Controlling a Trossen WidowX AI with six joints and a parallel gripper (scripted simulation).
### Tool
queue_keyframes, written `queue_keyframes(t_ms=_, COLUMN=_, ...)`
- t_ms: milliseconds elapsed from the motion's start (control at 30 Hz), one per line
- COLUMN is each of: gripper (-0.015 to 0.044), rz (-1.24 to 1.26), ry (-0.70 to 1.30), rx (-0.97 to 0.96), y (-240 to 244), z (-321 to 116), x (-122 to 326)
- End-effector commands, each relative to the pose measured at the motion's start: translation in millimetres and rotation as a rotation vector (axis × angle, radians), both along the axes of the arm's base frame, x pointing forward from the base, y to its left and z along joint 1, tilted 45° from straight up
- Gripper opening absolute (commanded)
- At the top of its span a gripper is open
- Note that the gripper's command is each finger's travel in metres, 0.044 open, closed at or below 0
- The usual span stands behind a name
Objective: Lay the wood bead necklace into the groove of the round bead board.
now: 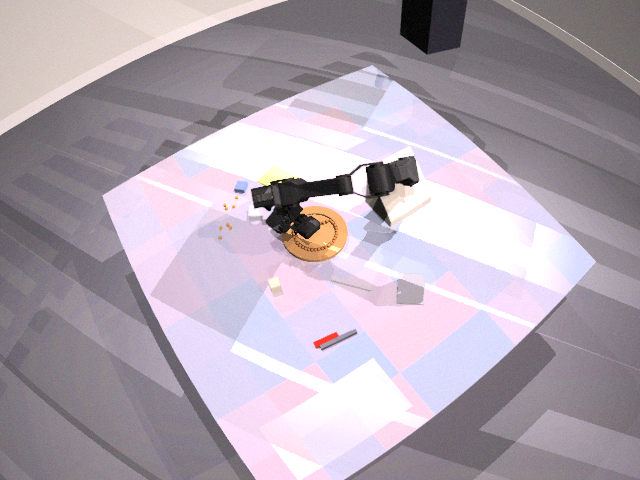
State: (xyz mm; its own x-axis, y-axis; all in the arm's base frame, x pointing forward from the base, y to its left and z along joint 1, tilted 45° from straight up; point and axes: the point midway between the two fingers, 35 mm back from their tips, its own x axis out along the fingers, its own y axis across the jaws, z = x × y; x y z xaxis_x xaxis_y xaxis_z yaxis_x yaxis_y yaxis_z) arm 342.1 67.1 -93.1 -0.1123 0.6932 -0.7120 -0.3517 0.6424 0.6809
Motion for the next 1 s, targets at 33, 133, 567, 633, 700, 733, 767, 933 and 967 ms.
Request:
queue_keyframes(t_ms=33, gripper=0.0263, rz=0.000, ry=0.000, rx=0.000, y=-0.1, z=0.2, x=0.1)
queue_keyframes(t_ms=133, gripper=0.0341, rz=0.000, ry=0.000, rx=0.000, y=-0.4, z=0.5, x=0.0)
queue_keyframes(t_ms=567, gripper=0.0440, rz=0.000, ry=0.008, rx=0.002, y=-3.7, z=4.0, x=-1.1)
queue_keyframes(t_ms=633, gripper=0.0440, rz=0.000, ry=0.008, rx=0.002, y=-3.7, z=4.0, x=-1.1)
queue_keyframes(t_ms=700, gripper=0.0440, rz=0.000, ry=0.008, rx=0.002, y=-3.7, z=4.0, x=-1.1)
queue_keyframes(t_ms=733, gripper=0.0440, rz=0.000, ry=0.008, rx=0.002, y=-3.7, z=4.0, x=-1.1)
queue_keyframes(t_ms=767, gripper=0.0440, rz=0.000, ry=0.008, rx=0.002, y=-3.7, z=4.0, x=-1.1)
queue_keyframes(t_ms=933, gripper=0.0440, rz=0.000, ry=0.008, rx=0.002, y=-3.7, z=4.0, x=-1.1)
queue_keyframes(t_ms=967, gripper=0.0414, rz=-0.012, ry=0.019, rx=0.000, y=-4.3, z=4.7, x=-1.2)
